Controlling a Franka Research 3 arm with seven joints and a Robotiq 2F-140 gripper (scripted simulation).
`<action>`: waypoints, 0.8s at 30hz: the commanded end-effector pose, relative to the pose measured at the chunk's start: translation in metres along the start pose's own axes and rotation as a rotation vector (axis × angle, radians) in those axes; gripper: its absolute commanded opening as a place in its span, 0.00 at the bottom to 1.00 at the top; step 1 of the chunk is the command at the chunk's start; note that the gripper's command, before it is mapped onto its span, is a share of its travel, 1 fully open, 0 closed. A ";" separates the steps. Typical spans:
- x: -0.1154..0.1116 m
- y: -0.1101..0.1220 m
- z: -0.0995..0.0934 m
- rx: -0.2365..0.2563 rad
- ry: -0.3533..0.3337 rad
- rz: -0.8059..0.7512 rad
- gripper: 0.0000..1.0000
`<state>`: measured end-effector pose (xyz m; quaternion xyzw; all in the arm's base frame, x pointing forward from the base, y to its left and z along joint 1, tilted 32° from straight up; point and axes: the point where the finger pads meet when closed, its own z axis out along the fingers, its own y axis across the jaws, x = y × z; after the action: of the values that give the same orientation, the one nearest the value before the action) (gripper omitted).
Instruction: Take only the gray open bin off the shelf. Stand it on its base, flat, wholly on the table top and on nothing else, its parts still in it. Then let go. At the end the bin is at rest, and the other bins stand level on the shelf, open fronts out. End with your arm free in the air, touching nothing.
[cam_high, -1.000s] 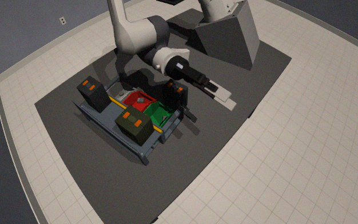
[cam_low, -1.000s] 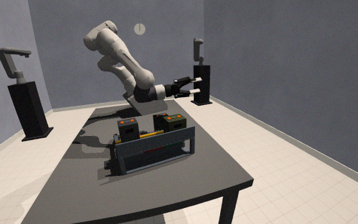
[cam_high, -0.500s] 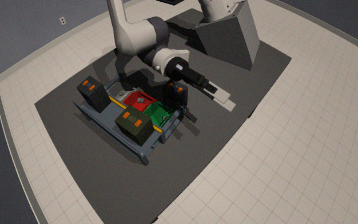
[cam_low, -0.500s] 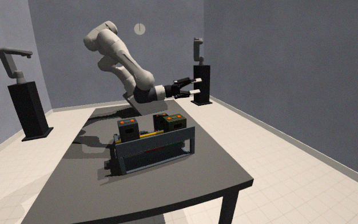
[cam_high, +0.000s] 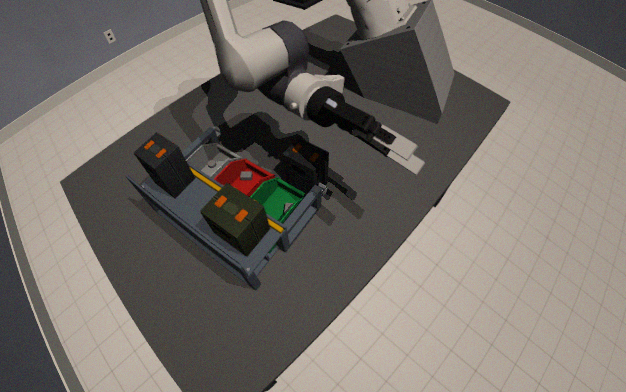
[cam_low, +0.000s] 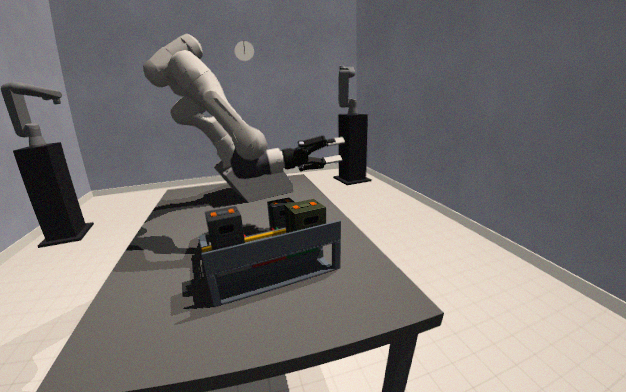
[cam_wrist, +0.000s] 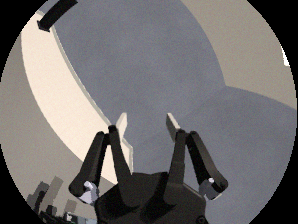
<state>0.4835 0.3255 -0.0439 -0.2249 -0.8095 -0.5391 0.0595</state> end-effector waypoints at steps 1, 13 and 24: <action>0.001 0.005 -0.001 -0.014 -0.006 -0.048 0.57; 0.044 -0.025 -0.013 -0.014 -0.006 -0.048 0.57; 0.044 -0.025 -0.013 -0.014 -0.006 -0.048 0.57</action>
<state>0.4305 0.3192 -0.0461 -0.2183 -0.8097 -0.5422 0.0524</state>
